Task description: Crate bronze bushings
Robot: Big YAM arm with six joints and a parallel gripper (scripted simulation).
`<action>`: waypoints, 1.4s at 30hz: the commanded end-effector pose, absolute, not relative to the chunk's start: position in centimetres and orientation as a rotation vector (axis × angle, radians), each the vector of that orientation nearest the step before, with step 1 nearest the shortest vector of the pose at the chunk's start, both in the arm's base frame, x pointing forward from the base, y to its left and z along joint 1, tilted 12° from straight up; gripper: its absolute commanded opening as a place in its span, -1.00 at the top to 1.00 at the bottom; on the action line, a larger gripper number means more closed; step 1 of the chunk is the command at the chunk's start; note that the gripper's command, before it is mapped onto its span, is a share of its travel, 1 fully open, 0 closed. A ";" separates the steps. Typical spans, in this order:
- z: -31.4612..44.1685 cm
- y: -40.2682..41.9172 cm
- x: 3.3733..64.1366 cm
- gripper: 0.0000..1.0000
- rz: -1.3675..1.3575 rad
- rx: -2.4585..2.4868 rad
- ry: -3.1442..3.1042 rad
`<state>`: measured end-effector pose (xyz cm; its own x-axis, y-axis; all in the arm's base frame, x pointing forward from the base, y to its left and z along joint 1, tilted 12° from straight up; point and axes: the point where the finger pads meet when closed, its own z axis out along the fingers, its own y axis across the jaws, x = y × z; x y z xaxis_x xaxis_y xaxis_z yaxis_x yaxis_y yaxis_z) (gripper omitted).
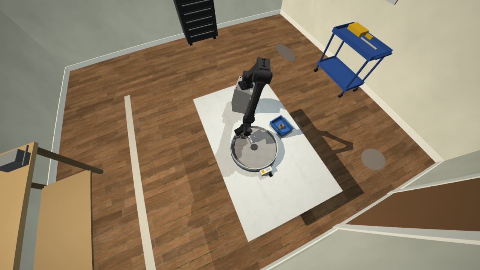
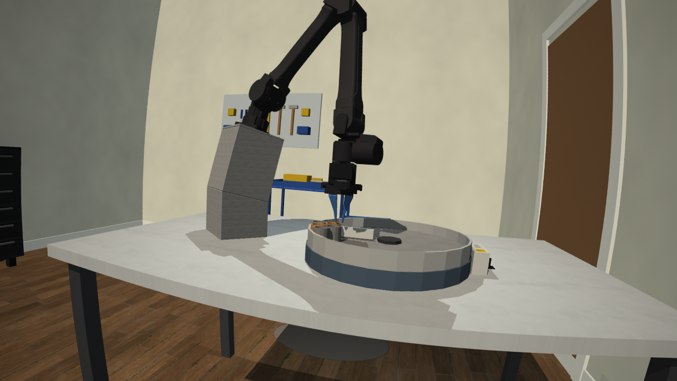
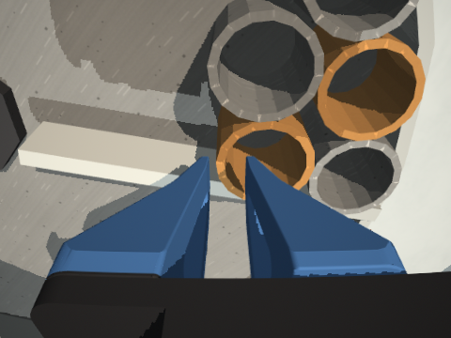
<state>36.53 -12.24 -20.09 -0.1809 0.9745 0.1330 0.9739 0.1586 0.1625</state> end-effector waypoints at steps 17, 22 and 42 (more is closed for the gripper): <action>-19.6 -12.8 36.7 0.71 0.338 2.005 2.364; -19.6 -12.8 36.7 0.71 0.338 2.005 2.364; -19.6 -12.8 36.7 0.71 0.338 2.005 2.364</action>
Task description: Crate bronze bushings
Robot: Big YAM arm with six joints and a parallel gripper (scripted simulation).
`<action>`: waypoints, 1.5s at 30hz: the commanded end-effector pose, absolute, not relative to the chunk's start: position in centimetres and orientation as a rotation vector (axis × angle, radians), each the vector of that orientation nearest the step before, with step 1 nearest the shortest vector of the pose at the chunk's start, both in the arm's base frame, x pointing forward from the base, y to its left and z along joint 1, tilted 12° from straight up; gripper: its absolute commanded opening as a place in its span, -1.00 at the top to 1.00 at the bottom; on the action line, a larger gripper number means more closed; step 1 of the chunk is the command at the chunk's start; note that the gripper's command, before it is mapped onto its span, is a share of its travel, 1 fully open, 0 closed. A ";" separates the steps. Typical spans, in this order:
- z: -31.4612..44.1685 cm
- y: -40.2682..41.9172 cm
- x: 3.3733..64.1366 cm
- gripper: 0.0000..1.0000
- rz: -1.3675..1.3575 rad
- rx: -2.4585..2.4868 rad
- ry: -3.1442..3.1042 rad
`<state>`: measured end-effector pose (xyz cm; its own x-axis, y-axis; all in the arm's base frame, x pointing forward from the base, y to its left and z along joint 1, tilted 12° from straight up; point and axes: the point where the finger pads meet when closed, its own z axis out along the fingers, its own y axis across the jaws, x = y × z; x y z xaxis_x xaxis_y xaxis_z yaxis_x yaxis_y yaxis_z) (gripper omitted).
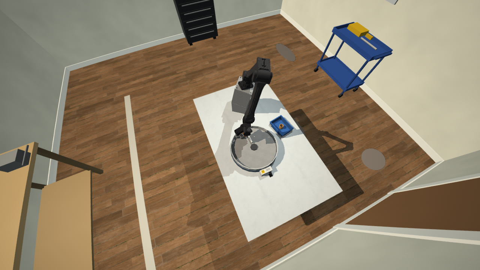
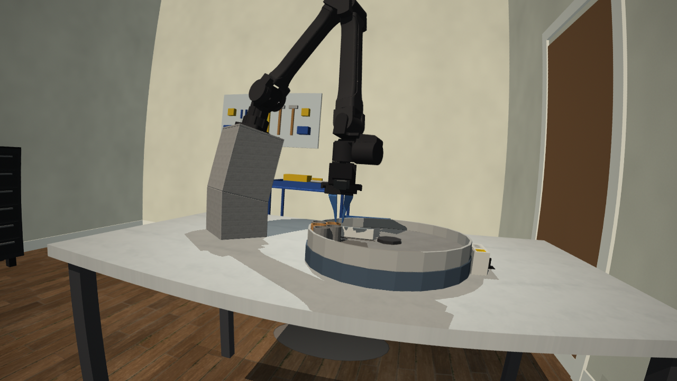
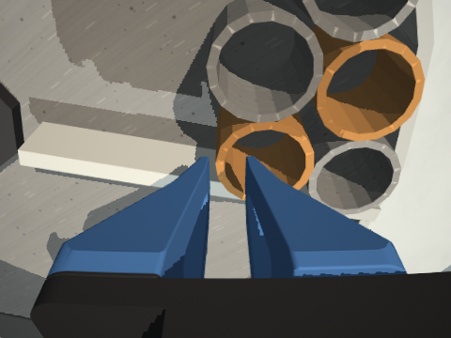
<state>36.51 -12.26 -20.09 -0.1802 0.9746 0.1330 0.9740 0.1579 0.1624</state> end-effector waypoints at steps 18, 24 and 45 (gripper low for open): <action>-21.7 -12.4 37.5 0.71 0.338 2.006 2.366; -21.8 -12.1 37.2 0.71 0.335 2.006 2.376; -21.7 -12.2 37.3 0.71 0.336 2.006 2.373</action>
<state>36.54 -11.96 -21.89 -0.1797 0.9746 0.1339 0.9741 0.1573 0.1626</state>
